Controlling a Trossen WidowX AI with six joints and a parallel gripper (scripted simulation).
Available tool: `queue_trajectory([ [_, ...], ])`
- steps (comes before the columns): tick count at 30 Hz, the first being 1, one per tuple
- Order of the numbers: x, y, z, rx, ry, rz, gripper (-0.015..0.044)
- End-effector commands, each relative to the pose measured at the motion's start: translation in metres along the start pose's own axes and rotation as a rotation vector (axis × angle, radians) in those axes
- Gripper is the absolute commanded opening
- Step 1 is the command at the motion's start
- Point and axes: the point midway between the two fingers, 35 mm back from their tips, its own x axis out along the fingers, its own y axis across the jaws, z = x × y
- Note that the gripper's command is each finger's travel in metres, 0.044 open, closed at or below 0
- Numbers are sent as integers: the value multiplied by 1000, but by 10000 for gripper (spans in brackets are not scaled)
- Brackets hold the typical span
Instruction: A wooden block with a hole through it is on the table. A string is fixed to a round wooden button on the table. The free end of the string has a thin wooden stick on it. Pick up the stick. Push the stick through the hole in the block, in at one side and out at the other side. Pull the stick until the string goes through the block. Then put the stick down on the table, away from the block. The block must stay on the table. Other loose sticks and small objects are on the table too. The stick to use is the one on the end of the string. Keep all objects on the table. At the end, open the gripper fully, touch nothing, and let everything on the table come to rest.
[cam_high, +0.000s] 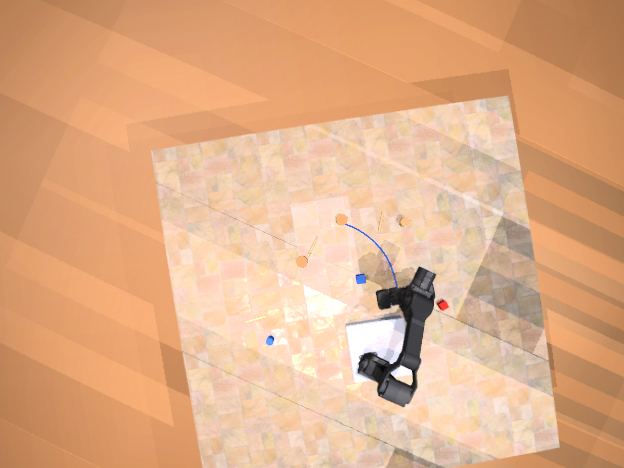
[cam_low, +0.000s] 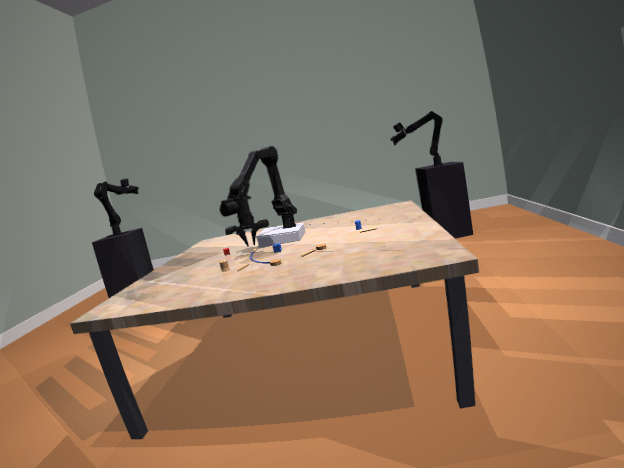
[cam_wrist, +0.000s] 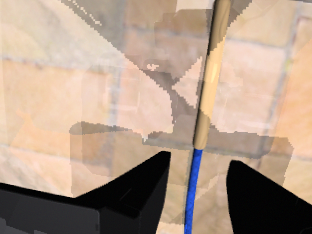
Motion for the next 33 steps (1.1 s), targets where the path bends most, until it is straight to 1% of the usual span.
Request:
queue_trajectory([
  [1,10,-1,2,6,-11,-2,123],
  [14,30,-2,4,6,-11,-2,123],
  [24,31,-2,4,6,-11,-2,123],
  [28,30,-2,3,0,-6,-4,18],
  [29,30,-2,3,0,-6,-4,0],
  [33,30,-2,3,0,-6,-4,0],
])
